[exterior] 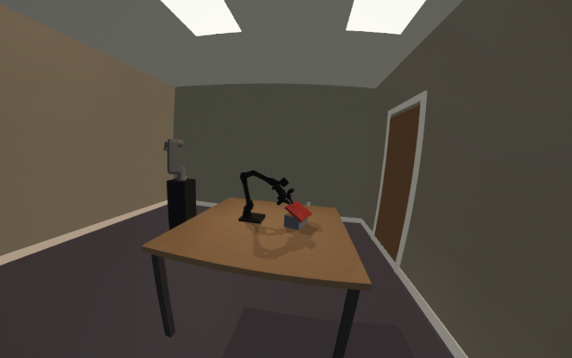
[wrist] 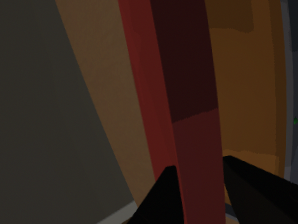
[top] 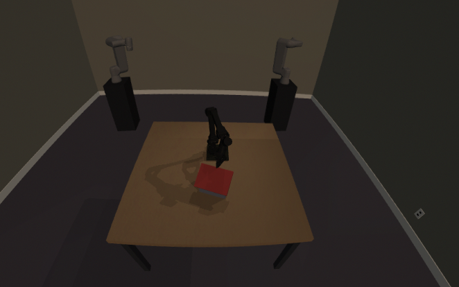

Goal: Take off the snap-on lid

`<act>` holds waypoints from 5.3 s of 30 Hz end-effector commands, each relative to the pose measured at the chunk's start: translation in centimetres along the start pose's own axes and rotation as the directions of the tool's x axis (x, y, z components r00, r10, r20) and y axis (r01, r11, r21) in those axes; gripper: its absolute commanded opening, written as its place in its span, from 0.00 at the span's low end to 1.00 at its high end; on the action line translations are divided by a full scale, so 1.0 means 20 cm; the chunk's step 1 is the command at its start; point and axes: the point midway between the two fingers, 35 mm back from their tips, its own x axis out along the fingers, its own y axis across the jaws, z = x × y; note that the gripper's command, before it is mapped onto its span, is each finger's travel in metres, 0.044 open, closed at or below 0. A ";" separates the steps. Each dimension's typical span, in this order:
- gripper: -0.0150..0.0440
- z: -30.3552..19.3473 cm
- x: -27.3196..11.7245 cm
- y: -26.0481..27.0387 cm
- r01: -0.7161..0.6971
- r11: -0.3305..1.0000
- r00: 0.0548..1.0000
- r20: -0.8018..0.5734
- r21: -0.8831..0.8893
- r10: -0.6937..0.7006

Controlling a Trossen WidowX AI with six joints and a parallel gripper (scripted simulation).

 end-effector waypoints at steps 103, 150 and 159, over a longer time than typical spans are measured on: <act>0.25 0.48 -0.22 0.27 -0.008 1.000 1.000 0.004 -0.006 0.008; 0.25 0.95 -0.24 0.26 -0.008 1.000 1.000 0.010 -0.014 0.008; 0.25 1.04 -0.24 0.26 -0.007 1.000 1.000 0.011 -0.016 0.008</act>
